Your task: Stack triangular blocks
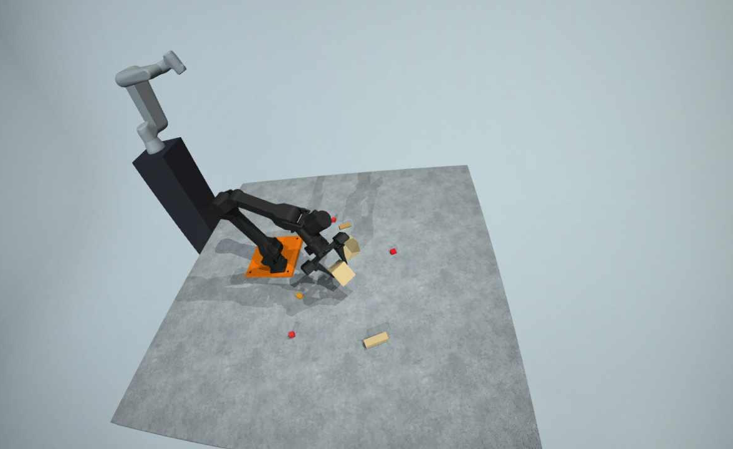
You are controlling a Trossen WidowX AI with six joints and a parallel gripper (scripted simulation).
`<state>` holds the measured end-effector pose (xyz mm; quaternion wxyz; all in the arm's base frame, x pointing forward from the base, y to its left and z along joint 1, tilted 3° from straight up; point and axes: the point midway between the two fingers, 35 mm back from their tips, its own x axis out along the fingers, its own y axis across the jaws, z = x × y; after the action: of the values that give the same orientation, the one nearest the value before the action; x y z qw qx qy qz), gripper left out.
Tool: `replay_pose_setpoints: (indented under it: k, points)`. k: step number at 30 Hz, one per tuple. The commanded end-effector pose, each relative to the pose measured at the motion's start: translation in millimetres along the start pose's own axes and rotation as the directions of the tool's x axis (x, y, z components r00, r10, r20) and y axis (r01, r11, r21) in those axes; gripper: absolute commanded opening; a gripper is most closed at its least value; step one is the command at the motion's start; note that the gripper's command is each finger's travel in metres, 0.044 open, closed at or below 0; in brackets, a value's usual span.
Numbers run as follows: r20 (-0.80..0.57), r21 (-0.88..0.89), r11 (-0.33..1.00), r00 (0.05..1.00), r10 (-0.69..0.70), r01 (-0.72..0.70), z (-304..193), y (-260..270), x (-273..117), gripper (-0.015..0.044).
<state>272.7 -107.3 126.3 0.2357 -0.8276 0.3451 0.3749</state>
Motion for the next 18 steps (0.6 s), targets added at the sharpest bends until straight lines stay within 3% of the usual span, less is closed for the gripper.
replay_pose_setpoints:
  k: [1,18]
  points:
    - [0.041,0.114,0.993,0.999,0.011,-0.016,-3.6,-2.0,0.2,0.0]
    - [0.241,0.559,0.803,0.967,0.08,-0.206,-10.3,-4.3,3.1,0.0]
